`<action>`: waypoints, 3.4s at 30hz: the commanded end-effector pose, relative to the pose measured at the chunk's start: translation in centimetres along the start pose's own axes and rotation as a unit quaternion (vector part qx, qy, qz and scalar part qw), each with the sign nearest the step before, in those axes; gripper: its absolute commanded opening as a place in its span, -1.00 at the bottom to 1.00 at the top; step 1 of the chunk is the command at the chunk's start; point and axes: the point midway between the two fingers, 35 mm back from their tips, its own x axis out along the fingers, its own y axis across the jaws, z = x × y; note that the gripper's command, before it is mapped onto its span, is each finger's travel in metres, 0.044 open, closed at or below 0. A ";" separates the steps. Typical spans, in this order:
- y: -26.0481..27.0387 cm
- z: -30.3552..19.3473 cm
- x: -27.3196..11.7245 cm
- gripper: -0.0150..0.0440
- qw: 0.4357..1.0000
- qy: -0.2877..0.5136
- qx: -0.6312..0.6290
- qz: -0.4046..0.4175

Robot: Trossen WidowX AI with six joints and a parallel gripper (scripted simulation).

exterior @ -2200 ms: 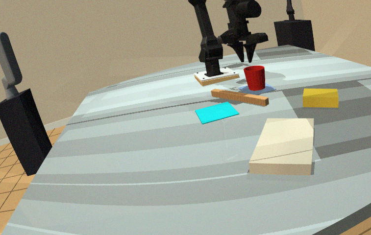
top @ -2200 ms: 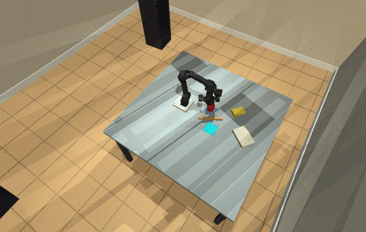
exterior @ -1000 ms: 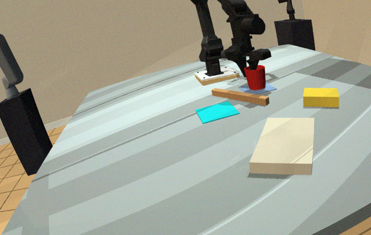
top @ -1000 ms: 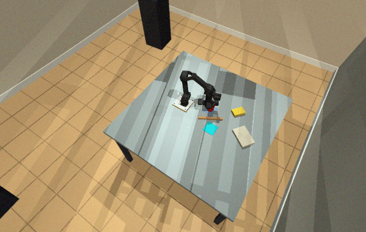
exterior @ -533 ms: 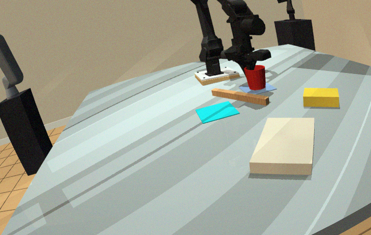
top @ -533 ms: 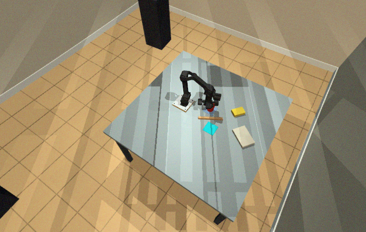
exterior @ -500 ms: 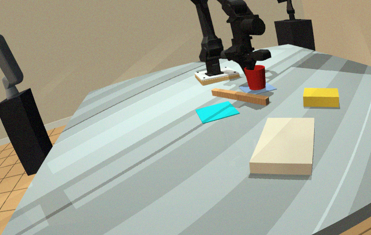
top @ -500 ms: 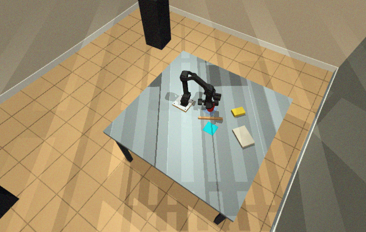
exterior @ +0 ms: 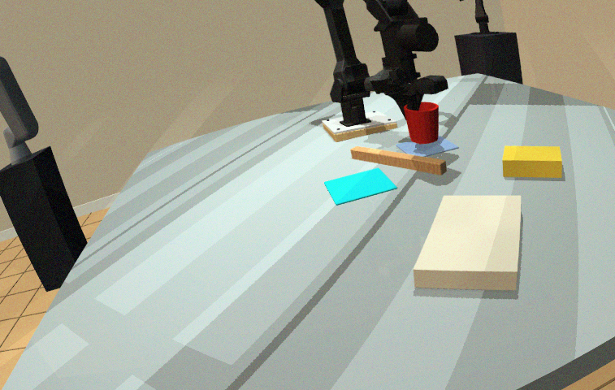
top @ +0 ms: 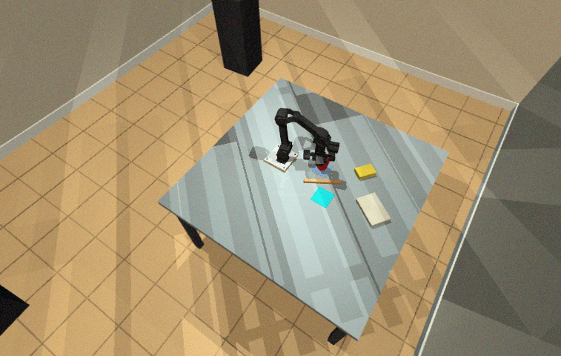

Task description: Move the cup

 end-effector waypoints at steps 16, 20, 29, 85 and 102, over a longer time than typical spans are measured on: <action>0.0 0.2 -3.0 -0.49 1.000 0.000 0.001 0.002; 0.0 0.2 -3.0 -0.49 1.000 0.000 0.001 0.002; 0.0 0.2 -3.0 -0.49 1.000 0.000 0.001 0.002; 0.0 10.7 -3.3 -0.49 1.000 -0.003 -0.001 0.003; 0.2 15.0 -3.5 -0.49 1.000 -0.005 -0.001 0.003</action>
